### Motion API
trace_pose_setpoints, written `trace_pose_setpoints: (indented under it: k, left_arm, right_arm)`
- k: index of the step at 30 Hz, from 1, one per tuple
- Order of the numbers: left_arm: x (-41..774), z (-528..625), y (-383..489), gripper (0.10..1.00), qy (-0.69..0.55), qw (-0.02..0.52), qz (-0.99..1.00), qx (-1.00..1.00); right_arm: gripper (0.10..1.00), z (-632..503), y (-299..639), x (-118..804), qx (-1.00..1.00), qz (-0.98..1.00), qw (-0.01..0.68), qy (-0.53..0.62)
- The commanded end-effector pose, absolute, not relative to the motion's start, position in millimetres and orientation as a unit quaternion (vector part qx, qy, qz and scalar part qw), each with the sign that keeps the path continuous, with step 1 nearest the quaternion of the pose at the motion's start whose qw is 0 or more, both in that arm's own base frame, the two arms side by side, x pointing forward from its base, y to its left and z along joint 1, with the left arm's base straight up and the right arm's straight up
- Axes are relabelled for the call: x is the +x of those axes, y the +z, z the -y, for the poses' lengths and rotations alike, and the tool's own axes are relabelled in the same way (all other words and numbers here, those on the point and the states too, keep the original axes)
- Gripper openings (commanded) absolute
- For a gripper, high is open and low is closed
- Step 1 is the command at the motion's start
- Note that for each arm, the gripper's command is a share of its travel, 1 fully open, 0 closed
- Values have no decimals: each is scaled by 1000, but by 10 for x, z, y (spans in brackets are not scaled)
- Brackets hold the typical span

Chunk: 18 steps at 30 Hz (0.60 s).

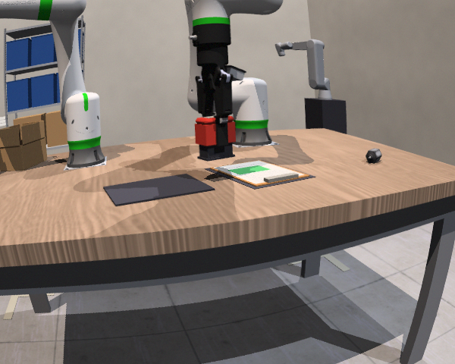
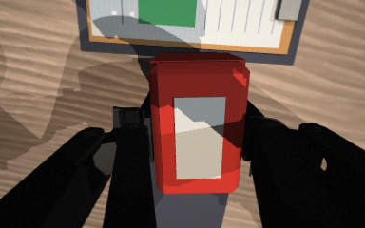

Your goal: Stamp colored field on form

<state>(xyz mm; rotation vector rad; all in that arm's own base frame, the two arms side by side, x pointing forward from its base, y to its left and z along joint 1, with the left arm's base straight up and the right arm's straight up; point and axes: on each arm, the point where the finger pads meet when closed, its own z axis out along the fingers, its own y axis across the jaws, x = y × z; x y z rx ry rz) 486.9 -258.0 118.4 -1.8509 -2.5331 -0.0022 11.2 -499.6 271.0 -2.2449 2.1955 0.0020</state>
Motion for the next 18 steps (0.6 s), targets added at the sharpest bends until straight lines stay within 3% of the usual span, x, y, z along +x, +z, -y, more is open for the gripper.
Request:
trace_pose_setpoints:
  k: [1, 18]
  left_arm:
    - [4764, 2296, 1192, 283, 0, -1, 801, -598]
    - [4389, 1654, 1108, 283, 0, -1, 785, -619]
  right_arm:
    - [1000, 4999, 2720, 111, -715, -699, 0, 0]
    - [1000, 4999, 2720, 111, -715, -699, 0, 0]
